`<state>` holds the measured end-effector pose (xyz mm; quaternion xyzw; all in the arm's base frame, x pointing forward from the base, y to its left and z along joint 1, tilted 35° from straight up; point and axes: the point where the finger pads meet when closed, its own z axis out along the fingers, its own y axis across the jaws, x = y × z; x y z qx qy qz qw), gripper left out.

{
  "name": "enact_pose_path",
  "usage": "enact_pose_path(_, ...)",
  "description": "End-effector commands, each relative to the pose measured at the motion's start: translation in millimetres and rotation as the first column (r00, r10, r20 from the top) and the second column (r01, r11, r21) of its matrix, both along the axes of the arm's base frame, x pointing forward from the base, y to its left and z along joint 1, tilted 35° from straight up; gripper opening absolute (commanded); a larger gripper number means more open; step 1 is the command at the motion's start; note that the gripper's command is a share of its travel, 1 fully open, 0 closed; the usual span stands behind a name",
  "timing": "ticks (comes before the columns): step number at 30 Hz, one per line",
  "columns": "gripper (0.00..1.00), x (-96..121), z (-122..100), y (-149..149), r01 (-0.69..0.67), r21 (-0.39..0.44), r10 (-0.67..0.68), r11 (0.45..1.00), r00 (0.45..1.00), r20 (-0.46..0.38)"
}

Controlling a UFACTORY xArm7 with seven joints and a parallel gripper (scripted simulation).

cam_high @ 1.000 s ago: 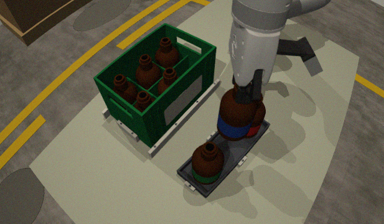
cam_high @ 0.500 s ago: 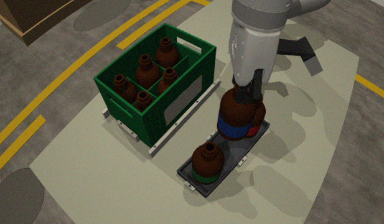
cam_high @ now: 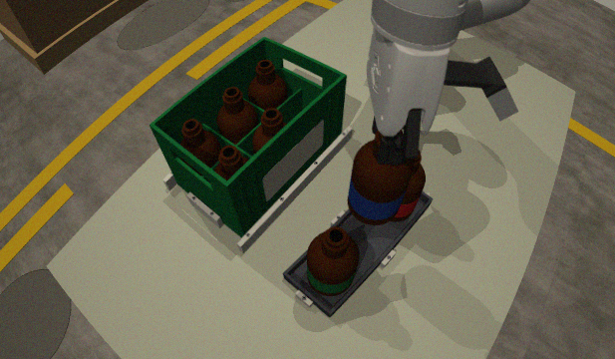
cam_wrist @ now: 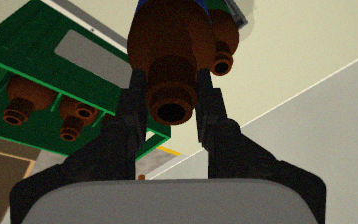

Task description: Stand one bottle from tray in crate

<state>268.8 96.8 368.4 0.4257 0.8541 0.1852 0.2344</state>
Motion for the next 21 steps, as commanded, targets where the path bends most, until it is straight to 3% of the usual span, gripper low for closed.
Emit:
enact_pose_path(1,0.00,-1,3,0,-0.001,0.000,0.001,1.000,1.000,0.003)
enact_pose_path(21,0.00,-12,19,-2,-0.001,0.000,0.001,1.000,1.000,0.003)
